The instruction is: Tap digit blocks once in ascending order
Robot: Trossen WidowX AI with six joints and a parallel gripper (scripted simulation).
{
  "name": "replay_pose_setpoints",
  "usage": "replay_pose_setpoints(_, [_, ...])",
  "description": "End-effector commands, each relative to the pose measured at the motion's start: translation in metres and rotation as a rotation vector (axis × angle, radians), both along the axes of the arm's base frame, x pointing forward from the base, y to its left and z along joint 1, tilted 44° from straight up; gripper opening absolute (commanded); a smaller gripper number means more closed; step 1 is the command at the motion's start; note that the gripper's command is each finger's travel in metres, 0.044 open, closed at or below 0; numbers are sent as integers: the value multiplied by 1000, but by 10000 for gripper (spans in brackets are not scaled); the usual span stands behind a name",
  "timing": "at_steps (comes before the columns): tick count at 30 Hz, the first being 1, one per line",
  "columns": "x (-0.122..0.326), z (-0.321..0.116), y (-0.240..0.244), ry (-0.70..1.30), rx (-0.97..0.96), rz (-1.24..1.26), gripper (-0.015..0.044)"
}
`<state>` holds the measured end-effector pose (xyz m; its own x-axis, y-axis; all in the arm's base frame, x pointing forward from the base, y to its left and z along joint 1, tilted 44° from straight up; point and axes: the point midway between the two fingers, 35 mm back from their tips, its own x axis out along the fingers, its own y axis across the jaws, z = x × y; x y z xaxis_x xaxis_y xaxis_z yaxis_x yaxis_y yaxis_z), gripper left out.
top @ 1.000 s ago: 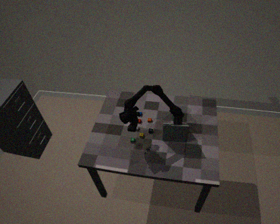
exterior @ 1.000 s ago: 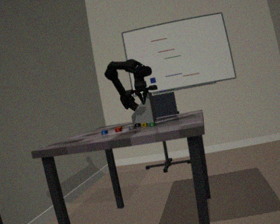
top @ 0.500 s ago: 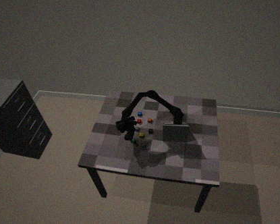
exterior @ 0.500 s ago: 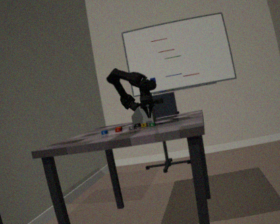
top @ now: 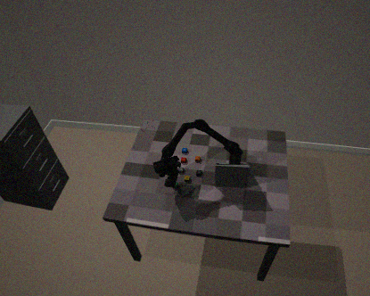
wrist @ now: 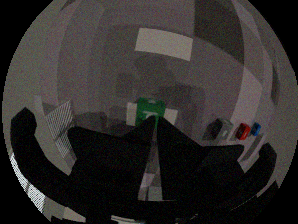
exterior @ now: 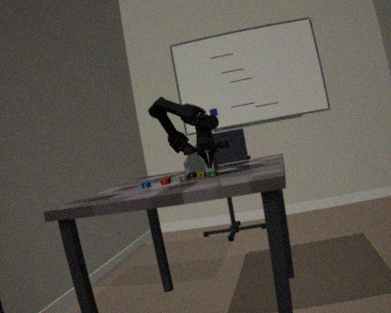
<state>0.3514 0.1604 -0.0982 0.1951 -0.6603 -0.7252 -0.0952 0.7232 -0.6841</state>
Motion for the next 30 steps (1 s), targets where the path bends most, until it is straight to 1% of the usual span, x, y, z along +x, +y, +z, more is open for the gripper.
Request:
replay_pose_setpoints(1, [1, -4, -4, 2, -6, 6, 20])
replay_pose_setpoints(15, [3, -15, -15, 2, -6, 6, 20])
replay_pose_setpoints(18, [-2, 4, 3, 2, -5, 6, 20])
replay_pose_setpoints(24, [-3, 8, 7, 3, -5, 6, 20])
replay_pose_setpoints(30, [-18, 63, 58, 4, -2, 6, 20])
